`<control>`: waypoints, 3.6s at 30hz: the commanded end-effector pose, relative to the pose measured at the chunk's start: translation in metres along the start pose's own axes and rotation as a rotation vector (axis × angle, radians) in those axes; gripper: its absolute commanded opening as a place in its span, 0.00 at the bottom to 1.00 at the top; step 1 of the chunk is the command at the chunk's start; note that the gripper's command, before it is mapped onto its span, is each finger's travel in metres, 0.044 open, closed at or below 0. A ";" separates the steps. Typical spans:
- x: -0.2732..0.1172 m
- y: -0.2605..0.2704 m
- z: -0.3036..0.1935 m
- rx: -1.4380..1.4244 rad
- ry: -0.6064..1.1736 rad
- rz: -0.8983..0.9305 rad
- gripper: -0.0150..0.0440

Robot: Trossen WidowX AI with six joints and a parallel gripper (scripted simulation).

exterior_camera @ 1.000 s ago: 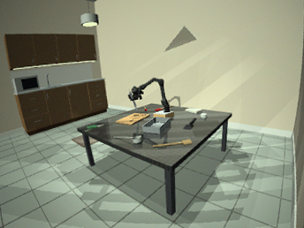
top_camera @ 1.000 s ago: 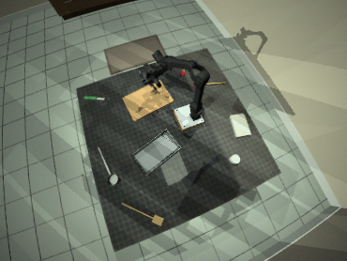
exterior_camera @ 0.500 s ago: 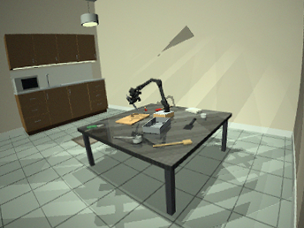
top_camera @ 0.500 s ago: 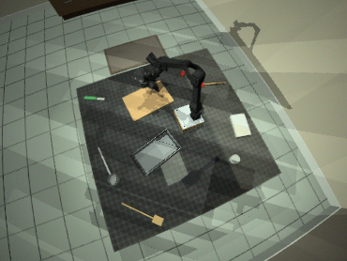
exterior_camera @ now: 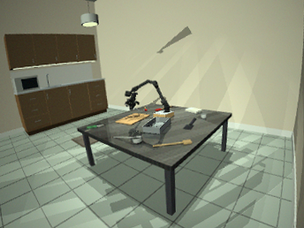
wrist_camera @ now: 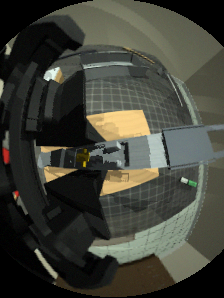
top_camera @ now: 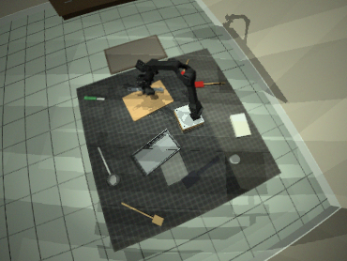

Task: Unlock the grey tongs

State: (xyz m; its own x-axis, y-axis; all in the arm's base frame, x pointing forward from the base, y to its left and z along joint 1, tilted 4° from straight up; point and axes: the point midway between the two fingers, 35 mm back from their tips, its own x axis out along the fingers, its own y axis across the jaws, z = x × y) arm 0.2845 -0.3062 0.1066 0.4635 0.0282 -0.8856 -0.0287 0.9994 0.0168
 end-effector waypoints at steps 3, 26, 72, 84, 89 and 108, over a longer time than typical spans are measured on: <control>0.013 0.000 -0.006 -0.014 0.181 -0.020 0.00; 0.030 0.003 -0.018 -0.091 0.519 -0.071 0.00; 0.057 0.001 -0.033 -0.088 0.515 -0.067 0.98; 0.045 0.099 -0.023 -0.088 0.516 -0.061 1.00; 0.037 0.153 -0.033 -0.088 0.519 -0.059 1.00; -0.008 0.155 -0.007 -0.106 0.514 -0.054 1.00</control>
State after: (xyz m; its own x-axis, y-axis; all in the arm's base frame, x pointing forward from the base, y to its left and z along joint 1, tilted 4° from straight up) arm 0.2703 -0.1516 0.1131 -0.0229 -0.0646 -0.9976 -0.1162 0.9913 -0.0615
